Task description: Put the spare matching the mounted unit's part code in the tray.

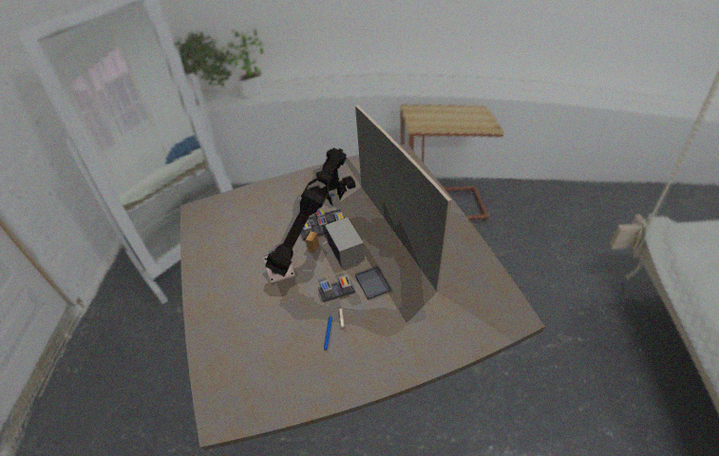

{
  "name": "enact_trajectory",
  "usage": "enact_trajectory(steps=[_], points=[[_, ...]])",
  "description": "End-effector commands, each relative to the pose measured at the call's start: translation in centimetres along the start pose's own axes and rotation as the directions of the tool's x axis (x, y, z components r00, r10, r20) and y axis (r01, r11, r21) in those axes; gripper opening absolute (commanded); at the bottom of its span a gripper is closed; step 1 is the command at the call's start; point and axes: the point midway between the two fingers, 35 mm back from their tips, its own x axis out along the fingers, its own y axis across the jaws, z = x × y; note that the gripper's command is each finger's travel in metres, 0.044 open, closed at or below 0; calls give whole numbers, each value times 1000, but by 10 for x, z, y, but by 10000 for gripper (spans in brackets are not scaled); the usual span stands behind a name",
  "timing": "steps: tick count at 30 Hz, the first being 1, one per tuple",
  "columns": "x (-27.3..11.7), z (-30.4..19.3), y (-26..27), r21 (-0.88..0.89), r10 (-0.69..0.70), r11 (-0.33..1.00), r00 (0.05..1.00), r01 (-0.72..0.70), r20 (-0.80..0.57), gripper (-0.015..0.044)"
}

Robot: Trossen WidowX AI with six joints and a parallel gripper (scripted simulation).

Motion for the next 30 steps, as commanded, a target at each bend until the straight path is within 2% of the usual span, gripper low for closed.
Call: enact_trajectory(steps=[1,15,24,30], points=[[-17,0,0,6,-5,1000,1000,4,11,0],[-14,-1,1,0,-3,1000,1000,3,2,0],[-47,-5,1,5,-4,1000,1000,4,11,0],[-51,-10,-2,4,-4,1000,1000,4,14,0]])
